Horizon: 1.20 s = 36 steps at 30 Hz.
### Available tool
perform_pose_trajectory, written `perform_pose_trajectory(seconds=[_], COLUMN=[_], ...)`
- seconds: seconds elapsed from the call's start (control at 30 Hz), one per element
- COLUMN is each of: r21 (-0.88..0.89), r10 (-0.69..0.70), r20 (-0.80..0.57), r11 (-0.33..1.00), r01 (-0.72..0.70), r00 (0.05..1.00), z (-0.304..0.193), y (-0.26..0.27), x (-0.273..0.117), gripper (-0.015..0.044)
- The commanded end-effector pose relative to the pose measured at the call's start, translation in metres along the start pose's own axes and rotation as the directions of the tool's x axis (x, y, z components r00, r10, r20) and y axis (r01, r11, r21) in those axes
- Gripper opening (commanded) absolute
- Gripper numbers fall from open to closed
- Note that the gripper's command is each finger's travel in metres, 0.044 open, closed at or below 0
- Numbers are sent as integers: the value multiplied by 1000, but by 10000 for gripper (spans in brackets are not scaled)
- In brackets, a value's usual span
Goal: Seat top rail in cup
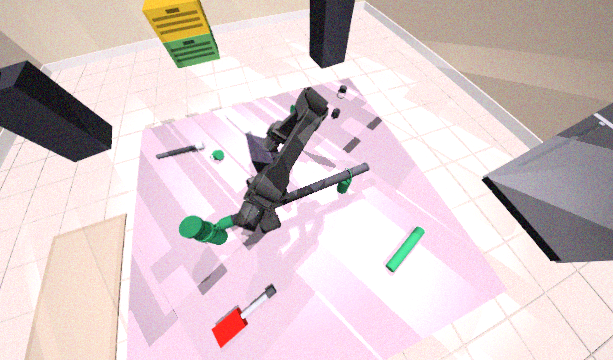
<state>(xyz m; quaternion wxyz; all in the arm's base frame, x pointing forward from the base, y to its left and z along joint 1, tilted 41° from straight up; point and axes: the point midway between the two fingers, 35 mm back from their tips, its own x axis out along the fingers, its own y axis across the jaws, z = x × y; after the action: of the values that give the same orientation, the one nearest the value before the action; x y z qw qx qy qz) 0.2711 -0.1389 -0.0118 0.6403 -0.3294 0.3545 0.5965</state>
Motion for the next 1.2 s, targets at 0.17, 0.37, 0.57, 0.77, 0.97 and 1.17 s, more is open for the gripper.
perform_pose_trajectory(seconds=[0.17,0.37,0.57,0.77,0.97,1.17], r21=[2,2,2,2,2,2], r10=[-9,-9,-9,-9,-9,-9], r20=[-18,-18,-18,-18,-18,-18], r11=[1000,1000,1000,1000,1000,1000], r01=[9,9,9,9,9,9], r00=[1000,1000,1000,1000,1000,1000], z=[-9,-11,-13,-15,-17,-19], y=[0,0,0,0,0,0], x=[-4,-4,-4,-3,-3,-3], gripper=[0,0,0,0,0,0])
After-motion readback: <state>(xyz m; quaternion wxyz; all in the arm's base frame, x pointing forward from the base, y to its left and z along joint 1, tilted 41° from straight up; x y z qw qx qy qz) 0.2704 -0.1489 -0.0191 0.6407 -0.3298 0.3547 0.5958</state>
